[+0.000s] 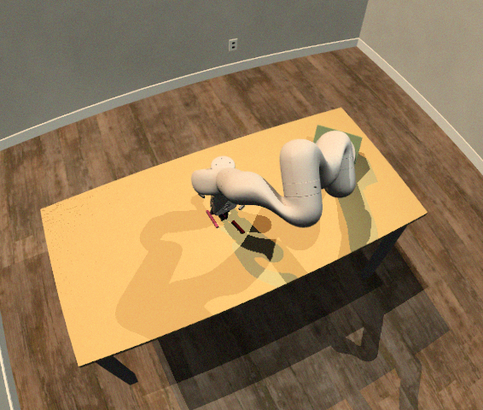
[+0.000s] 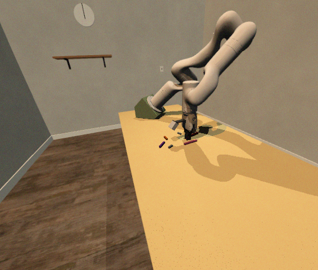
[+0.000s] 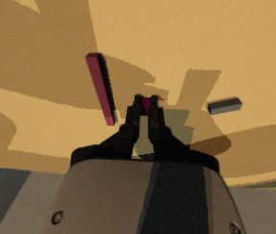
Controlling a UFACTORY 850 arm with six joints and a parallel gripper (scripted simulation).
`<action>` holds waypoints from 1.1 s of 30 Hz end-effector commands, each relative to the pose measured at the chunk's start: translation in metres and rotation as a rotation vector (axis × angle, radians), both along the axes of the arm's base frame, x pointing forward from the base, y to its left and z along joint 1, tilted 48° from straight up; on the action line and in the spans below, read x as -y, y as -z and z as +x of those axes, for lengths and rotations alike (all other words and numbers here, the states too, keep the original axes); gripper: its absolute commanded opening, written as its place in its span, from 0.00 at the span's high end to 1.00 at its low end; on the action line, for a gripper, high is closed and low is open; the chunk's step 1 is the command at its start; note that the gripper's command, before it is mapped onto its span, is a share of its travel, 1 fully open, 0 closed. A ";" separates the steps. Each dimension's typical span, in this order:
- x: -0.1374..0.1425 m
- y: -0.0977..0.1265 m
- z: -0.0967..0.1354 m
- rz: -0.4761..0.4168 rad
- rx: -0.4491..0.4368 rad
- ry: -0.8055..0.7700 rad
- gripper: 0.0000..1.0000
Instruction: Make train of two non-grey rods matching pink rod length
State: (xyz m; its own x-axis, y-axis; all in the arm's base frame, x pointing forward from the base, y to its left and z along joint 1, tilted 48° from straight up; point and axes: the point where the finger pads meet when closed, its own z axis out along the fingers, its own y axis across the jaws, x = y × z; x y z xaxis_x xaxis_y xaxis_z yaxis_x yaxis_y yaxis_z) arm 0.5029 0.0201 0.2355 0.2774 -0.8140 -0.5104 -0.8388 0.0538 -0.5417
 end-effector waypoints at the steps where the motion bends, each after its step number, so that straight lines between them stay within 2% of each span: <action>1: 0.000 0.000 0.000 0.000 0.001 0.001 0.96; 22: 0.000 0.000 0.000 0.000 0.001 0.001 0.96; 23: 0.000 0.000 0.000 0.000 0.001 0.001 0.92; 25: 0.000 0.000 0.000 0.000 0.001 0.001 0.92; 26: 0.000 0.000 0.000 0.000 0.001 0.001 0.88; 28: 0.000 0.000 0.000 0.000 0.001 0.001 0.88; 29: 0.000 0.000 0.000 0.000 0.001 0.001 0.84; 31: 0.000 0.000 0.000 0.000 0.001 0.001 0.84; 32: 0.000 0.000 0.000 0.000 0.001 0.001 0.80; 33: 0.000 0.000 0.000 0.000 0.001 0.001 0.80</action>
